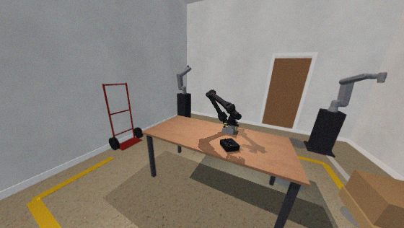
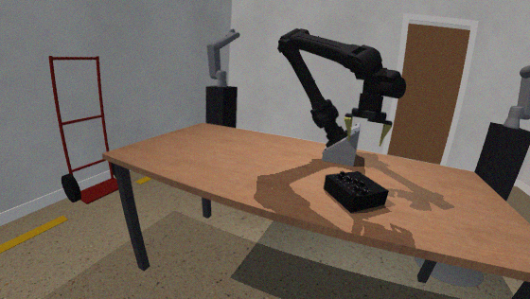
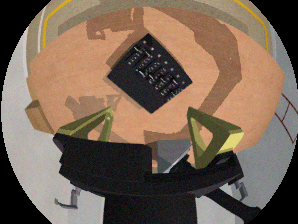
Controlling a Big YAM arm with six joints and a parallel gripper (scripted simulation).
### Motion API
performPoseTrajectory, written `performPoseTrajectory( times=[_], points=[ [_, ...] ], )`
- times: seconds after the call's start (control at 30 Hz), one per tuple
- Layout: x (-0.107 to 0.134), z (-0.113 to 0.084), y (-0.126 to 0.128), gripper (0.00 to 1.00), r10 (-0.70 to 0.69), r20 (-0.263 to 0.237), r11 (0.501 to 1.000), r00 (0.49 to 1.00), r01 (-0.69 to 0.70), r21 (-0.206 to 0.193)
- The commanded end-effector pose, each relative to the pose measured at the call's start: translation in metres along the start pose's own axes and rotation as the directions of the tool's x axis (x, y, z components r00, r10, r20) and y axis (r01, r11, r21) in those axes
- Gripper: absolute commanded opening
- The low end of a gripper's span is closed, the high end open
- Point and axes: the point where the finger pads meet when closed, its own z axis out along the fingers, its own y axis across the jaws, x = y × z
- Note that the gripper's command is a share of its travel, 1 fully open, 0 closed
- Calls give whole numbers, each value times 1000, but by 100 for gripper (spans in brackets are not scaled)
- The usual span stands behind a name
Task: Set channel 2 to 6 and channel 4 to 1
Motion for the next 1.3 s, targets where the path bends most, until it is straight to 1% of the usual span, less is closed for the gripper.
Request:
performPoseTrajectory(
  times=[0.0, 0.5, 0.63, 0.8, 0.87, 0.93, 1.0, 1.1, 1.2, 1.27],
  points=[
    [-5, 3, 5, 100, -34, 2, 999, 999, 34, 1],
    [-5, 3, 5, 100, -35, 1, 999, 999, 35, 1],
    [-8, 5, 3, 100, -49, -1, 999, 999, 49, -4],
    [-14, 7, 2, 100, -153, -1, 988, 988, 153, -14],
    [-17, 9, 0, 100, -223, 0, 975, 975, 223, -20],
    [-21, 10, -1, 100, -308, 1, 951, 951, 308, -26],
    [-21, 10, -1, 100, -308, 1, 951, 951, 308, -26],
    [-29, 14, -5, 100, -457, 7, 889, 889, 457, -38],
    [-37, 18, -9, 100, -613, 19, 789, 790, 613, -46],
    [-38, 26, -13, 100, -684, 12, 728, 729, 684, -48]
  ],
)
